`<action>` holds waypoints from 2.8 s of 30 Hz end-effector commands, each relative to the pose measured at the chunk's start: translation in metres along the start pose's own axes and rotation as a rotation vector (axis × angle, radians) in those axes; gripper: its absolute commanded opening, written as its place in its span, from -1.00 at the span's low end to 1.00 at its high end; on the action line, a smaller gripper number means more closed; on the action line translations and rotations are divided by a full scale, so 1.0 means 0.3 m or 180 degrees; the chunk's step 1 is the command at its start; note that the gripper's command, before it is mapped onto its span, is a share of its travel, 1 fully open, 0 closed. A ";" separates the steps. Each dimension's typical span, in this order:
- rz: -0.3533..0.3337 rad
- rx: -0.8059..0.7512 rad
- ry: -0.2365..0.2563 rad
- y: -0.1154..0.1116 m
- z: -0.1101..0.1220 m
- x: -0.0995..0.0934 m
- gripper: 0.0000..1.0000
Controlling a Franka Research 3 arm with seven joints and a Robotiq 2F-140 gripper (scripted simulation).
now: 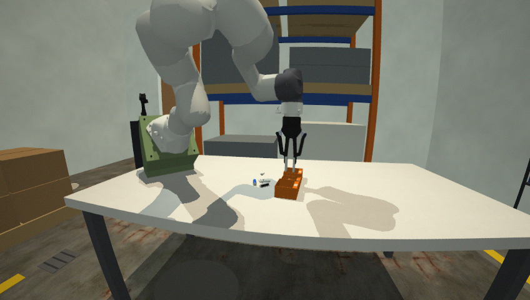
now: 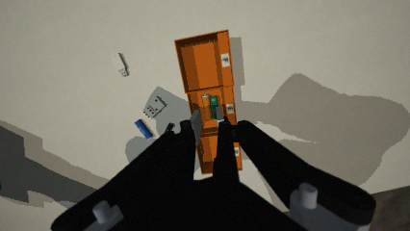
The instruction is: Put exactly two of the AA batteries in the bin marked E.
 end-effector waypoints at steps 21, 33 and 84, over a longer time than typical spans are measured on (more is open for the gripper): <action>-0.0005 -0.0008 0.0002 -0.002 -0.001 -0.003 -0.65; -0.0005 -0.0008 0.0002 -0.008 -0.007 -0.043 1.00; -0.0005 -0.0008 0.0002 -0.007 -0.007 -0.398 1.00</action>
Point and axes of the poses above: the point where the finger pads meet when closed, its own x axis out along the fingers, its own z axis across the jaws, y = z × x, the point moved 8 cm from there along -x, back along the fingers, and after that the axes turned 14 degrees about -x, right-handed, at the moved point
